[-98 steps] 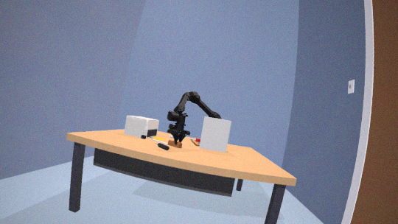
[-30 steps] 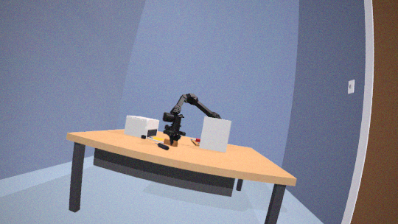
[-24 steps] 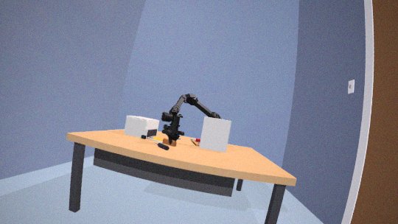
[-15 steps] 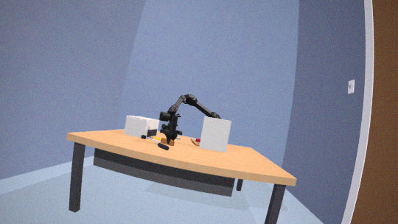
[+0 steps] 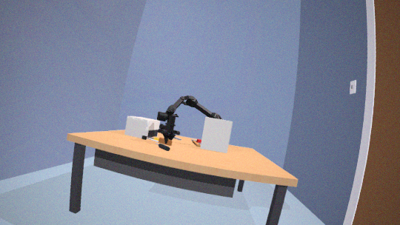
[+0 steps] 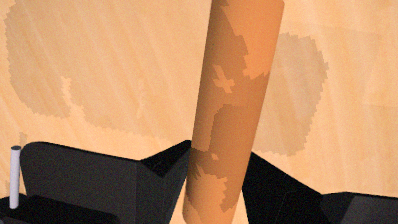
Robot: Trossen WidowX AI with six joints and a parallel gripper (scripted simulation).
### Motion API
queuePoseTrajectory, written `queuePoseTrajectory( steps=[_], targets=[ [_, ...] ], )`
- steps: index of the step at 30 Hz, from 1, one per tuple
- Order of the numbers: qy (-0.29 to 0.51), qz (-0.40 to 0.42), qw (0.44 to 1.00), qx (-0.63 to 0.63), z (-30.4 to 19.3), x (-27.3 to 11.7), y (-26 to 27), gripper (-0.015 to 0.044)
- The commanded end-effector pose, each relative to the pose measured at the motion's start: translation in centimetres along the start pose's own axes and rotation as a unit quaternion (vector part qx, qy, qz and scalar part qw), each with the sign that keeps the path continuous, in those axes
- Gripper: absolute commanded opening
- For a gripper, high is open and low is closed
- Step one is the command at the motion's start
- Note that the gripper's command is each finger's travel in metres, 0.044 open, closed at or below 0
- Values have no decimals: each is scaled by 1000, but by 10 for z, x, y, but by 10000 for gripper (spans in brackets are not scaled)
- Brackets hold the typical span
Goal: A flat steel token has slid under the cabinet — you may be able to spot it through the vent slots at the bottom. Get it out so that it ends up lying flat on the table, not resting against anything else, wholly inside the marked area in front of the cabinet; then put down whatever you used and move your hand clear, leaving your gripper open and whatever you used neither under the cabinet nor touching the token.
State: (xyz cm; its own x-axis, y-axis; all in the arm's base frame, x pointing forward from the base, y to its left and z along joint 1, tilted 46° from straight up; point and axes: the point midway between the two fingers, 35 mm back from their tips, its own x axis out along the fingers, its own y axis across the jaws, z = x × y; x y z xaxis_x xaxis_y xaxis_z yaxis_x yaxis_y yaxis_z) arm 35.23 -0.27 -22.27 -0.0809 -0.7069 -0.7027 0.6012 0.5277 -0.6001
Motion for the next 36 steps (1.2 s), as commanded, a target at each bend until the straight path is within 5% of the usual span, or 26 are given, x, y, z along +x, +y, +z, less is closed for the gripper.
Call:
queuePoseTrajectory(
  steps=[1,36],
  targets=[
    [-3,0,1000,2,6,0,0,0],
    [-3,-1,1000,1,5,1,-30,0]
  ],
)
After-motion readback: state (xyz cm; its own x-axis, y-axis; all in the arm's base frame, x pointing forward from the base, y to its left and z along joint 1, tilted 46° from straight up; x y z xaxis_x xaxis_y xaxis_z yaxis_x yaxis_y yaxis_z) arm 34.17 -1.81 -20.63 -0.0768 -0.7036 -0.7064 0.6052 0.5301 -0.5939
